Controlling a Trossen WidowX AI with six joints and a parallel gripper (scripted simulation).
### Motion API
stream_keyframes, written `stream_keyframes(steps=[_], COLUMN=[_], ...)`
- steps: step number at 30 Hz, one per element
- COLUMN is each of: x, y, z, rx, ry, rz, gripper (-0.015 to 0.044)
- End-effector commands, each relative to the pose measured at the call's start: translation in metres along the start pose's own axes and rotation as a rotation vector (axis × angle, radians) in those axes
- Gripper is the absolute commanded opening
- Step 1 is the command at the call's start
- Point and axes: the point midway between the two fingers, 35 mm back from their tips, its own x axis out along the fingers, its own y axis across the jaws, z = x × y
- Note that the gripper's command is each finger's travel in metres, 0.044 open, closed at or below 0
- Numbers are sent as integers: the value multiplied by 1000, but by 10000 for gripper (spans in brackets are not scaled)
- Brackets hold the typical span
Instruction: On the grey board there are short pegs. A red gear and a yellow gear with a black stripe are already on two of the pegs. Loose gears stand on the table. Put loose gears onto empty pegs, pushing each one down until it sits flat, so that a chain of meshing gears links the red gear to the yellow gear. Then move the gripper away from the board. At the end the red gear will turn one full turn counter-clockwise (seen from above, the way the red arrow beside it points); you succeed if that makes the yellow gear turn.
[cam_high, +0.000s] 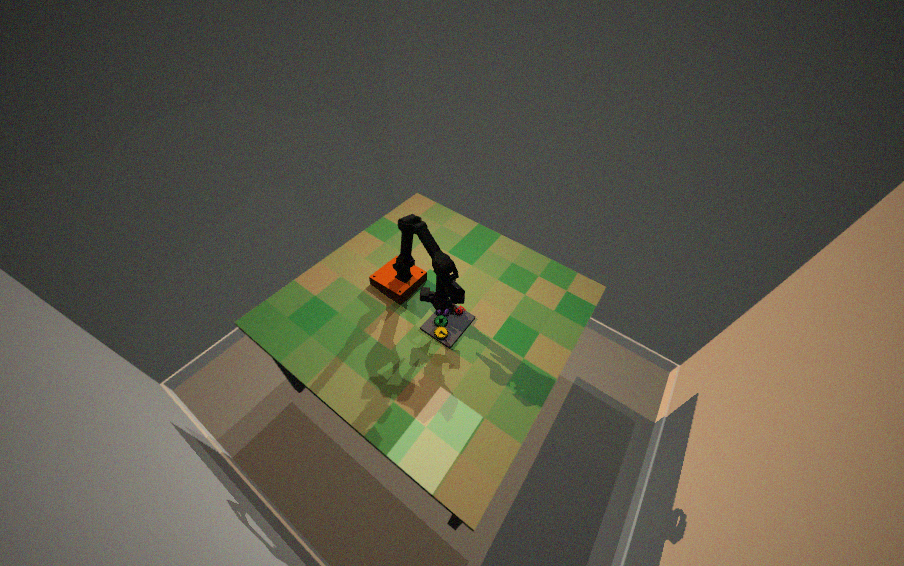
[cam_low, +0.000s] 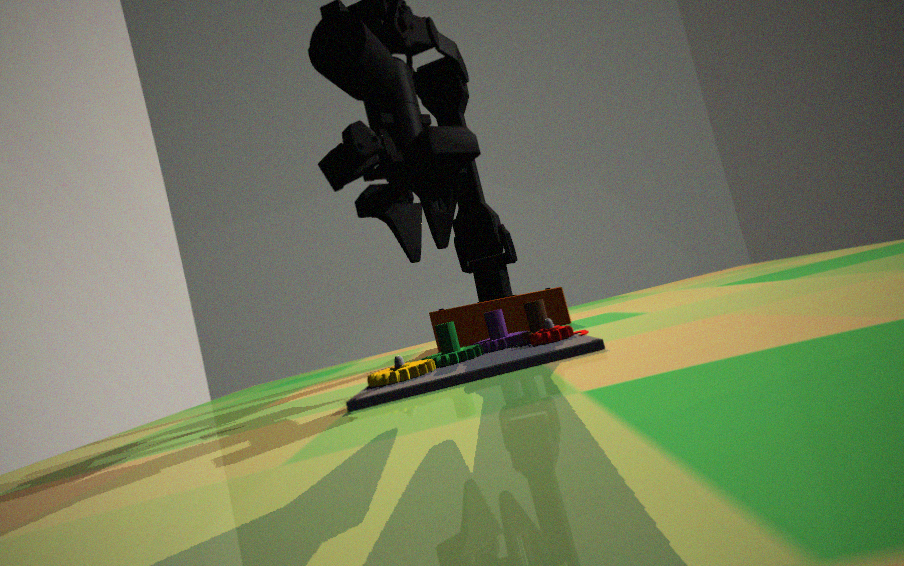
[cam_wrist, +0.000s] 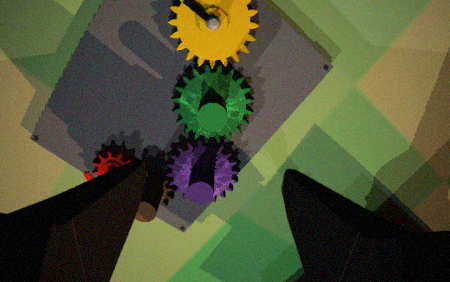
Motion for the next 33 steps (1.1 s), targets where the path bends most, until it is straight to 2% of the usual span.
stream_keyframes(steps=[1, 4, 33], x=[-7, -7, -7], y=[-1, -1, -1], z=[-1, -1, -1], rx=[-4, -4, -4], ry=[2, 2, 2], rz=[-3, -3, -3], gripper=[376, 440, 440])
